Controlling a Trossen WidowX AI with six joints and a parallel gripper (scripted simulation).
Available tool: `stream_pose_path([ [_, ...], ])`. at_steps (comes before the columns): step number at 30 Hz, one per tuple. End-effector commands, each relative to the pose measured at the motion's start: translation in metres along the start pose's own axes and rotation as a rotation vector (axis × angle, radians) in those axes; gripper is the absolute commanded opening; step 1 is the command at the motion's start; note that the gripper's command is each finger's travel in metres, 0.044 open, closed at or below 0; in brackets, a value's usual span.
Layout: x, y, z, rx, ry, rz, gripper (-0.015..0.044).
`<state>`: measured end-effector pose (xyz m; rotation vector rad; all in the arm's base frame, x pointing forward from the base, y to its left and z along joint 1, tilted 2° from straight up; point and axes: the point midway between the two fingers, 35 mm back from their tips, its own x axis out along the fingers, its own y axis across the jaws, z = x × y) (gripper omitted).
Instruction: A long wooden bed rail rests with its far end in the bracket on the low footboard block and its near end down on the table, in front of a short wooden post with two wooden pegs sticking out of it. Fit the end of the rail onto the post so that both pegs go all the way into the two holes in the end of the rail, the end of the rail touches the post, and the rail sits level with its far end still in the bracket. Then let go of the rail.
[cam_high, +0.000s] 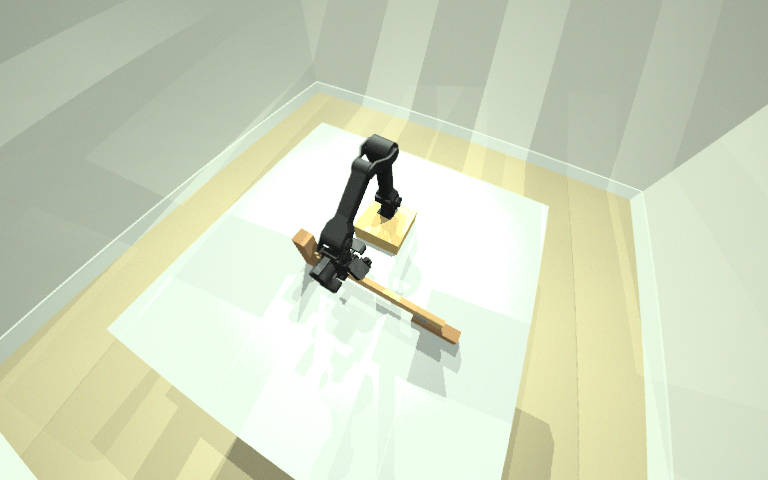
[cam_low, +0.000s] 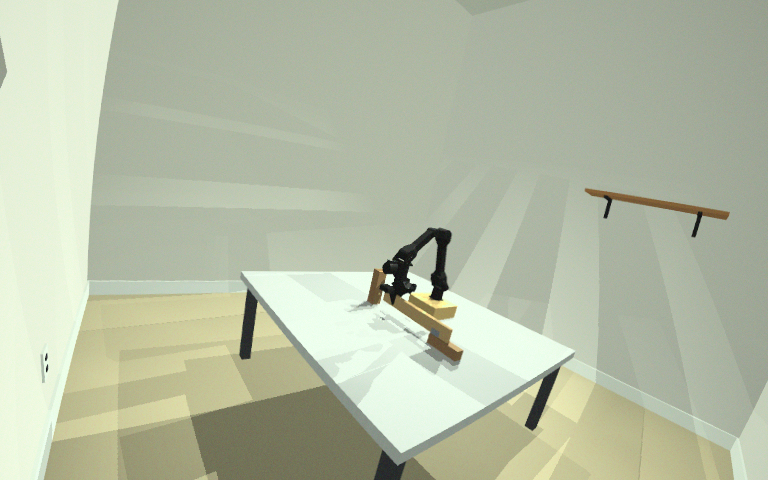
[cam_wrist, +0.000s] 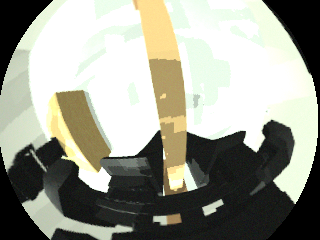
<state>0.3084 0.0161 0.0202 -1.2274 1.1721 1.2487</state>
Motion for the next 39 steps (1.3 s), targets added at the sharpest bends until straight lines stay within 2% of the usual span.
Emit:
stream_pose_path([
  [1,-0.002,-0.001,-0.001,-0.004,-0.001,-0.004,0.0],
  [39,-0.002,-0.003,-0.013,-0.004,0.001,-0.004,0.0],
])
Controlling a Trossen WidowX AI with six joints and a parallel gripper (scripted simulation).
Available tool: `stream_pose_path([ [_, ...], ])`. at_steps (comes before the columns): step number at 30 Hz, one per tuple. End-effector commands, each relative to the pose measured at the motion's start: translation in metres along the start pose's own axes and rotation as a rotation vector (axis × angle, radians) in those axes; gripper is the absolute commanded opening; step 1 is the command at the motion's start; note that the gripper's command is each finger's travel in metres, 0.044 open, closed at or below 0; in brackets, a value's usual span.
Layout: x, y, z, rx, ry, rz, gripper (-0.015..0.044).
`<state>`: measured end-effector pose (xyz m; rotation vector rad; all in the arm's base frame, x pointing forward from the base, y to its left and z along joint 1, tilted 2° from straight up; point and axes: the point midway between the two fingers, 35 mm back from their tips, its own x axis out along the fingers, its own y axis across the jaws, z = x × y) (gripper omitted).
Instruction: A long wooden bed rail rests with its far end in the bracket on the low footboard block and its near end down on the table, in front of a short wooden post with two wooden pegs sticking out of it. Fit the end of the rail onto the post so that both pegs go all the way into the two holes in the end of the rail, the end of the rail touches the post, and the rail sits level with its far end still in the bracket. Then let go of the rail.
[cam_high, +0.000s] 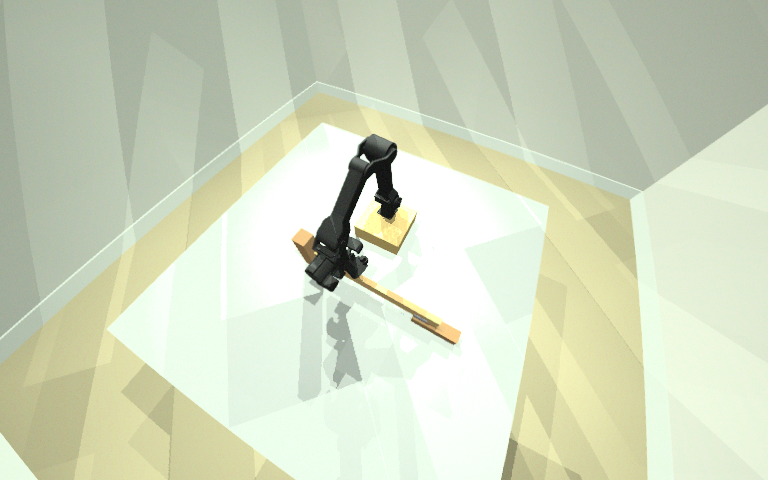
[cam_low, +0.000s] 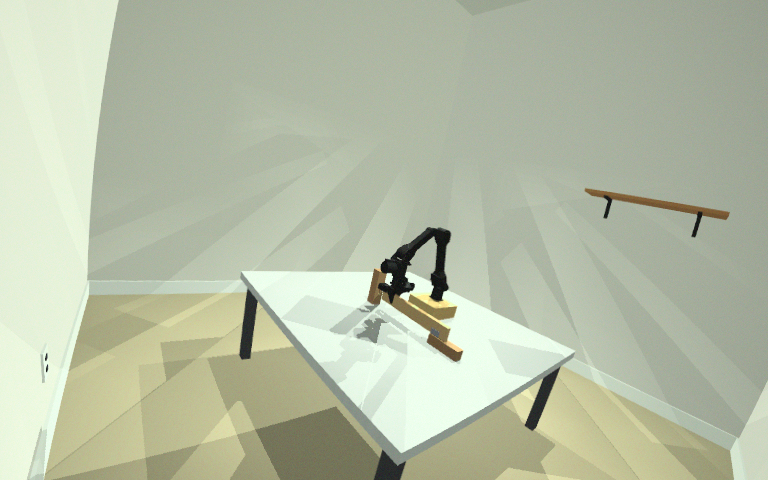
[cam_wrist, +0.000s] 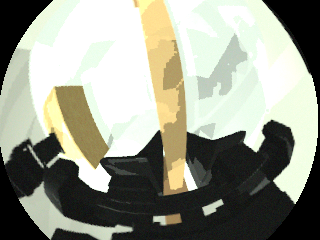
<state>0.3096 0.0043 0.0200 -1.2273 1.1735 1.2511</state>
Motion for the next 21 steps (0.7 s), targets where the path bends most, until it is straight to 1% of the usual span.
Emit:
stream_pose_path([
  [1,-0.0022,-0.0023,-0.0015,-0.003,0.0,-0.006,0.0],
  [21,-0.0014,-0.0025,-0.0078,-0.003,0.001,-0.006,0.0],
])
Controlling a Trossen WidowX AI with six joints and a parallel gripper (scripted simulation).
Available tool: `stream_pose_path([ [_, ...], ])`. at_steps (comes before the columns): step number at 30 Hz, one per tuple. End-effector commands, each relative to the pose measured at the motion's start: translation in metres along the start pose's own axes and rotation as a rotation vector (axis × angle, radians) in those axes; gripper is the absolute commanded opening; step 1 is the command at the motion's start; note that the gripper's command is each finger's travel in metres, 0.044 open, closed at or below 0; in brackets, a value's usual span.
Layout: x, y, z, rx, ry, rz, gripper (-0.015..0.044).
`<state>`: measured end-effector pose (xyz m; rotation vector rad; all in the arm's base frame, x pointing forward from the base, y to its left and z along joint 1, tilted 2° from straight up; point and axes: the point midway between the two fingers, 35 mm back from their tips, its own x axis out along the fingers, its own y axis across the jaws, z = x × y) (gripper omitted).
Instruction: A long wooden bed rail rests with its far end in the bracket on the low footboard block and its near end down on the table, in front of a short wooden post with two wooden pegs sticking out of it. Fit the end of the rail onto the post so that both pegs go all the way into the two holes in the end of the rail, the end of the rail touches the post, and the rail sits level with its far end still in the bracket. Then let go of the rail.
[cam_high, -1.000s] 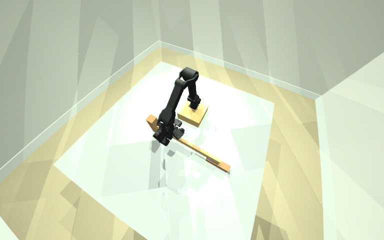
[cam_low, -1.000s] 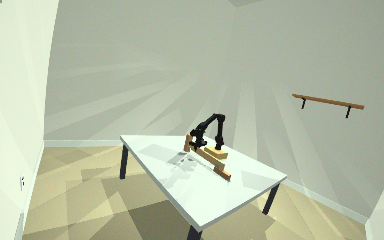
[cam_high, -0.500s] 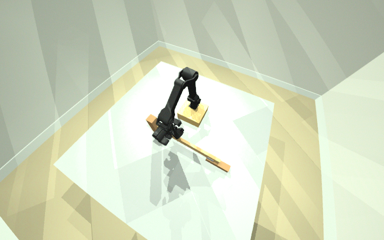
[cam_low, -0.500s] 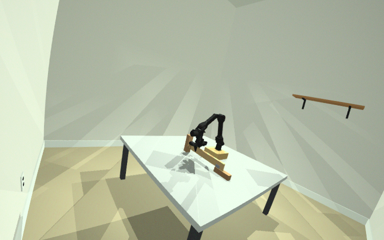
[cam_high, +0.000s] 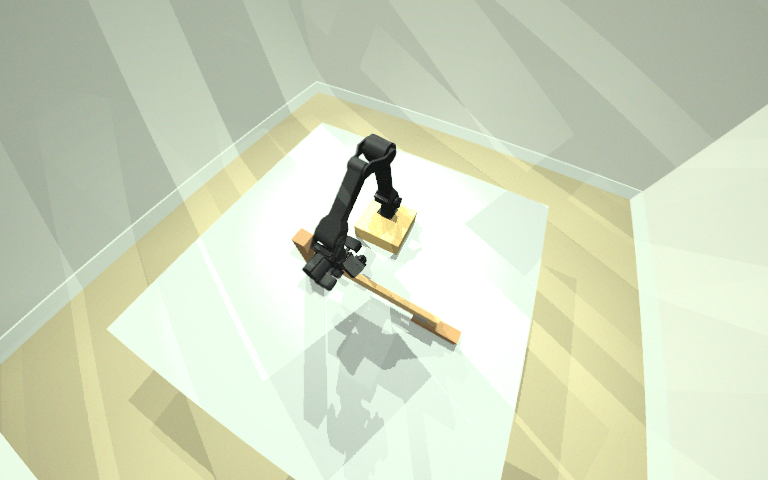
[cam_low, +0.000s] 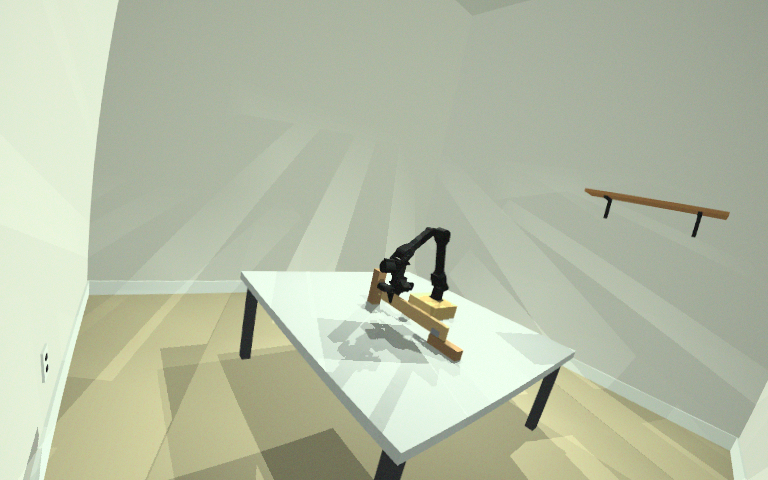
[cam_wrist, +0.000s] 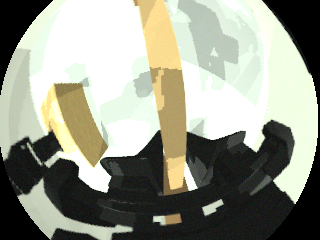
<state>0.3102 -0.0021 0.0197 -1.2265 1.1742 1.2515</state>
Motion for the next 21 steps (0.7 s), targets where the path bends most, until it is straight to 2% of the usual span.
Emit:
stream_pose_path([
  [1,-0.0016,-0.0022,-0.0016,-0.003,0.001,-0.007,0.0],
  [21,-0.0022,-0.0023,-0.008,-0.003,0.002,-0.007,0.0],
])
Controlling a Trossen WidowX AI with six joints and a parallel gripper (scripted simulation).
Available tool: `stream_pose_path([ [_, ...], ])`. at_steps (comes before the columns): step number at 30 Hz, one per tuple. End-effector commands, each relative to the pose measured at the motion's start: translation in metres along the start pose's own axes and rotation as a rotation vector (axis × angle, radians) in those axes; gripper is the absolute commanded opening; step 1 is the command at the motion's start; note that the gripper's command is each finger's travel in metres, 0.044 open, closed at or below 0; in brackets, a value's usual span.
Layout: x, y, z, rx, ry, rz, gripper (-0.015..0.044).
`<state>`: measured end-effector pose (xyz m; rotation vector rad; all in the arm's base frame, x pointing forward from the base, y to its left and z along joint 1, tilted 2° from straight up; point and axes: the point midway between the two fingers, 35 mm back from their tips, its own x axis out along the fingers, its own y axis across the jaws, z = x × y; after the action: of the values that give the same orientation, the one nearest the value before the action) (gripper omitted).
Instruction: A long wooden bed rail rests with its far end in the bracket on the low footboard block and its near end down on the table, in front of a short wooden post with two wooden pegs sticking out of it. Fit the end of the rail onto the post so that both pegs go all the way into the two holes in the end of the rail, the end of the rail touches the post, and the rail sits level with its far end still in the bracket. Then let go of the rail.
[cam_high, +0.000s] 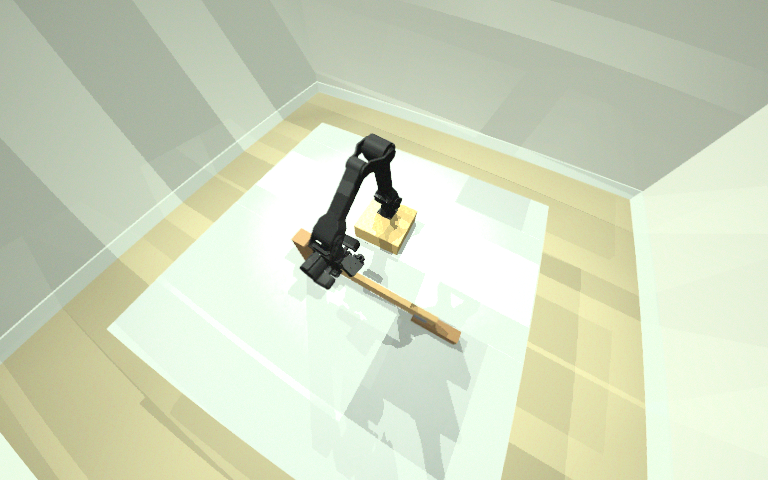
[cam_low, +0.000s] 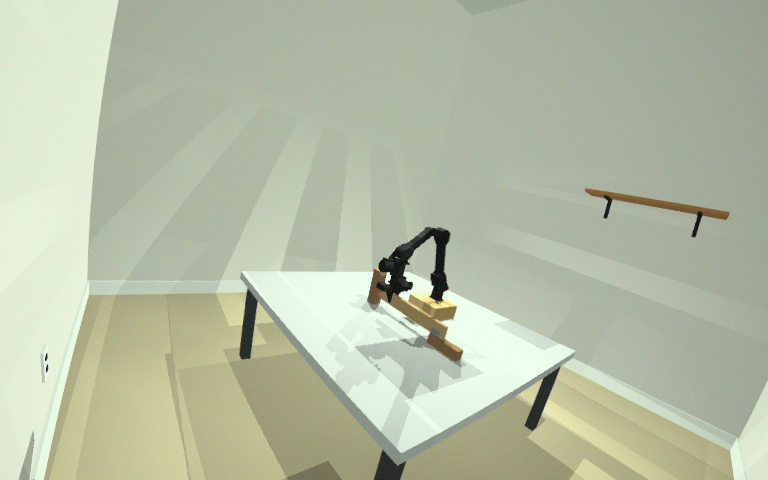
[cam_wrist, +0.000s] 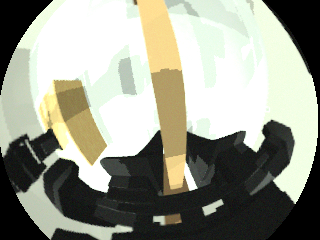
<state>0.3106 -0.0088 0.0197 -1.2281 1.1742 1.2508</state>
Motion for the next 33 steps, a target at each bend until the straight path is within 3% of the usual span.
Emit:
stream_pose_path([
  [1,-0.0021,-0.0022,-0.0015,-0.003,0.001,-0.006,0.0],
  [33,-0.0017,-0.002,-0.0115,-0.003,0.001,-0.006,0.0],
])
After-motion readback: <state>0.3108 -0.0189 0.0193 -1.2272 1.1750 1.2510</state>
